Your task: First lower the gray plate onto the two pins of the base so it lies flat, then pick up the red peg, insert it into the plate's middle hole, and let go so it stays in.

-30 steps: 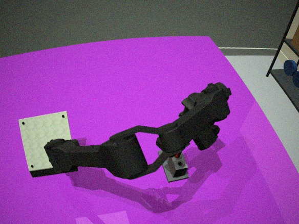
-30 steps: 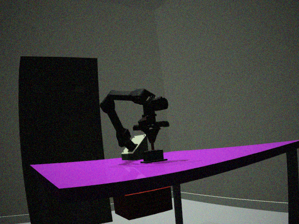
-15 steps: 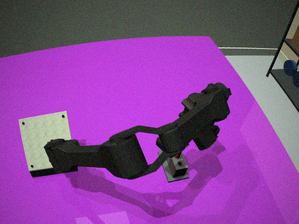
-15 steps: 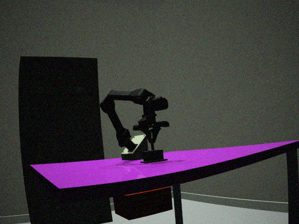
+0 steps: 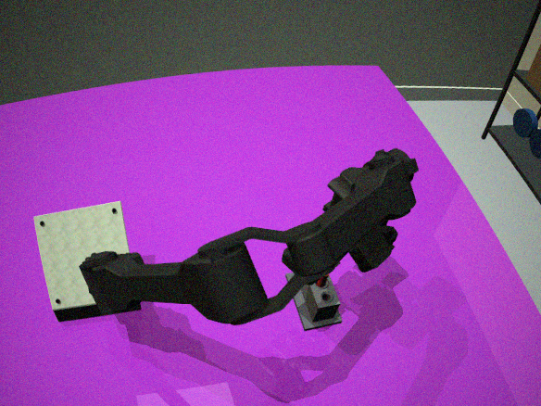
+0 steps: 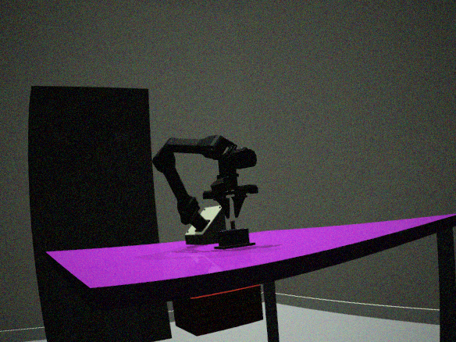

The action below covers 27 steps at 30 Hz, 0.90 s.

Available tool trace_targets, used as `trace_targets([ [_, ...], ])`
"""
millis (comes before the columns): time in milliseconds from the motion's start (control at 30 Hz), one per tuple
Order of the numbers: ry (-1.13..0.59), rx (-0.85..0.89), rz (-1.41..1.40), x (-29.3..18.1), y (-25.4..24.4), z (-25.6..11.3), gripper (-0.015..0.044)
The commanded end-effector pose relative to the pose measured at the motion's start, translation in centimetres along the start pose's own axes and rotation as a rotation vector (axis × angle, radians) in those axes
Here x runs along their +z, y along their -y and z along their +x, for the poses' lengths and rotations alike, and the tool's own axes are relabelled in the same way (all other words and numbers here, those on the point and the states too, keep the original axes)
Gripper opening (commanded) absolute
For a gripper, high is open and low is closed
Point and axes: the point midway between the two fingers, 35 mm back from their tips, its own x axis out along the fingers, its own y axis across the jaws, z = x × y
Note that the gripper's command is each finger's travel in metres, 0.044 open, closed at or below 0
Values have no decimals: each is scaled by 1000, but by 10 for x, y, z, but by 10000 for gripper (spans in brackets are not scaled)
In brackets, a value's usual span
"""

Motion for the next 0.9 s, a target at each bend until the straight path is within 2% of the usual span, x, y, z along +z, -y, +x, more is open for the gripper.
trace_targets([
  [0, 4, 5, 1, 0, 0, -3, 150],
  [867, 4, 5, 1, -4, 2, -15, 150],
])
